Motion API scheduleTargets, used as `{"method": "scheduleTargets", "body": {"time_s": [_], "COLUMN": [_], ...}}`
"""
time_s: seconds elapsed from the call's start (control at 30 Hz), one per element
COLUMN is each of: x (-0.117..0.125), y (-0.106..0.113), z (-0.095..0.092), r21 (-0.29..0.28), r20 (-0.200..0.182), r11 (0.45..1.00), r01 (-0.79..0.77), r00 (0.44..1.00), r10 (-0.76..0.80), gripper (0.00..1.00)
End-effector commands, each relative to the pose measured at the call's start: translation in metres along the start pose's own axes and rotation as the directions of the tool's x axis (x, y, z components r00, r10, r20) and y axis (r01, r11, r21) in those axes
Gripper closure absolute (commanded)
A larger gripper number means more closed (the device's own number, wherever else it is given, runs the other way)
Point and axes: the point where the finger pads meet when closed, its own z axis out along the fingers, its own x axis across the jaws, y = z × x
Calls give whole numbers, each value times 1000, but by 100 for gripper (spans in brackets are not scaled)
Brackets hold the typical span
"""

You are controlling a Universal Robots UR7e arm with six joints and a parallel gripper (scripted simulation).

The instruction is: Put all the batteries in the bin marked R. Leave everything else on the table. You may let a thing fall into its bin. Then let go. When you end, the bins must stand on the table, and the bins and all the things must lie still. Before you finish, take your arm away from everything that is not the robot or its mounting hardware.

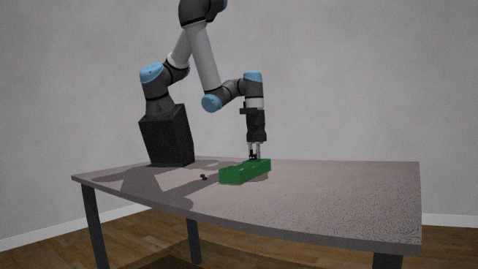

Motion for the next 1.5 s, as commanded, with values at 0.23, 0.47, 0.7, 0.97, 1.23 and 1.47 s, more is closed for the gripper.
{"method": "scheduleTargets", "body": {"time_s": [0.23, 0.47, 0.7, 0.97, 1.23, 1.47], "x": [-1, -1, -1, -1, -1, -1], "y": [0, 0, 0, 0, 0, 0], "z": [20, 21, 21, 21, 21, 17], "r21": [0, 0, 0, 0, 0, 0], "r20": [2, 2, 2, 2, 2, 2], "r11": [1000, 1000, 1000, 1000, 1000, 1000], "r01": [0, 0, 0, 0, 0, 0], "r00": [1000, 1000, 1000, 1000, 1000, 1000], "r10": [0, 0, 0, 0, 0, 0], "gripper": [50, 50, 50, 32, 32, 32]}}
